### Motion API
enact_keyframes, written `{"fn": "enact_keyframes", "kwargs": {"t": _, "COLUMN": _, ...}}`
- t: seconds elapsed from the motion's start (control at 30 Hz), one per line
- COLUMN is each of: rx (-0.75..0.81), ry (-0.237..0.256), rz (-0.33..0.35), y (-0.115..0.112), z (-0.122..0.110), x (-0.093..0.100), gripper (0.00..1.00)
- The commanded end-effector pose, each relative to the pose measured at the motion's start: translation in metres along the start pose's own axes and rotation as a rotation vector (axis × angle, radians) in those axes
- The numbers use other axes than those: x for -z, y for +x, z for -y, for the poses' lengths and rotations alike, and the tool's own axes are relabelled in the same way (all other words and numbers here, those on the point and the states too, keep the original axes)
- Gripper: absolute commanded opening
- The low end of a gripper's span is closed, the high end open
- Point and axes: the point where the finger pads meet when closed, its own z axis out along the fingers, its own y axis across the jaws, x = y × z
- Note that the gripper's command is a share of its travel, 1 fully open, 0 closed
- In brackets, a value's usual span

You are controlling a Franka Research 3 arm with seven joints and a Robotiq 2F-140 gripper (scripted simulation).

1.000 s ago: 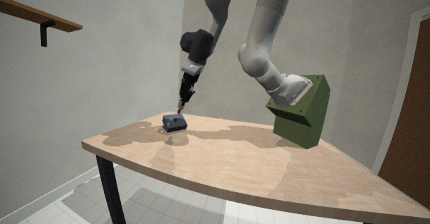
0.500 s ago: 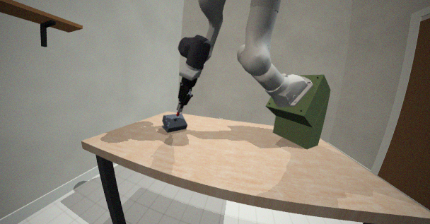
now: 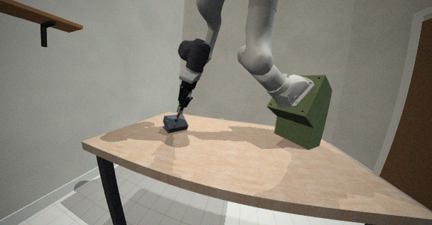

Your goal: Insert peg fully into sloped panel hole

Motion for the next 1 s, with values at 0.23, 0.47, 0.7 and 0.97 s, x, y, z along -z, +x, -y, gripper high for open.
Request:
{"fn": "enact_keyframes", "kwargs": {"t": 0.23, "rx": 0.006, "ry": -0.012, "rz": -0.002, "y": 0.0, "z": -0.004, "x": -0.01, "gripper": 0.0}}
{"fn": "enact_keyframes", "kwargs": {"t": 0.47, "rx": 0.006, "ry": -0.012, "rz": -0.002, "y": 0.0, "z": -0.004, "x": -0.019, "gripper": 0.0}}
{"fn": "enact_keyframes", "kwargs": {"t": 0.7, "rx": 0.006, "ry": -0.012, "rz": -0.002, "y": 0.0, "z": -0.004, "x": -0.025, "gripper": 0.0}}
{"fn": "enact_keyframes", "kwargs": {"t": 0.97, "rx": 0.006, "ry": -0.012, "rz": -0.002, "y": 0.0, "z": -0.004, "x": -0.03, "gripper": 0.0}}
